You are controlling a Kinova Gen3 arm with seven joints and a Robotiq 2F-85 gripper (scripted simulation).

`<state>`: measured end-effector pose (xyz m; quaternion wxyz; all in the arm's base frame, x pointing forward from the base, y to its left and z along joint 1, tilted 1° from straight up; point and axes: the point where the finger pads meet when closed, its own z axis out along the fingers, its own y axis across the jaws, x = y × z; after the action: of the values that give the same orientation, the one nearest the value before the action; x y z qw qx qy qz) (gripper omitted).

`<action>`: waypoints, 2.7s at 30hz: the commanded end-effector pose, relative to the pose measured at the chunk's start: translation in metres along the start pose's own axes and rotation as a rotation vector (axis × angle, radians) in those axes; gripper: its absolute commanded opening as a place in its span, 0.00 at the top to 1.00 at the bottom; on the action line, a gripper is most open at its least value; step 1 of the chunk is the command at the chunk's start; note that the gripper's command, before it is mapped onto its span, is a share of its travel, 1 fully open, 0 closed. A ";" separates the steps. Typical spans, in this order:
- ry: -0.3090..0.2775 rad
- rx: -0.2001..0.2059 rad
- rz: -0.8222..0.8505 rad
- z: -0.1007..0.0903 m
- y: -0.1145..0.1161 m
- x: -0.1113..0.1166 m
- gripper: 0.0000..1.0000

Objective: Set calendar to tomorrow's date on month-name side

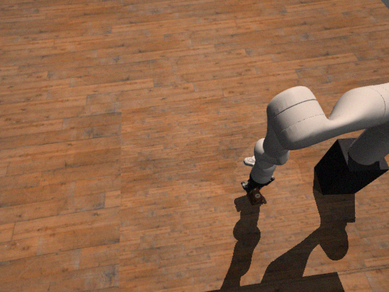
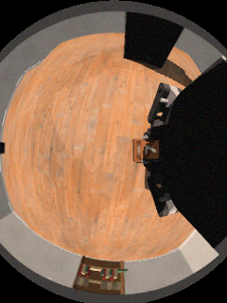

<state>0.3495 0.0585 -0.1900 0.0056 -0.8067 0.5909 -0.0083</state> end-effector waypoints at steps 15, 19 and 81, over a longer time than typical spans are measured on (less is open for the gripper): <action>-0.001 0.005 0.002 -0.069 -0.002 0.000 0.72; -0.001 0.005 0.002 -0.077 -0.002 0.000 0.72; 0.003 0.002 -1.182 -0.089 0.000 0.092 0.72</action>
<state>0.3752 -0.0265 -0.1007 -0.0001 -0.9991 0.0411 -0.0114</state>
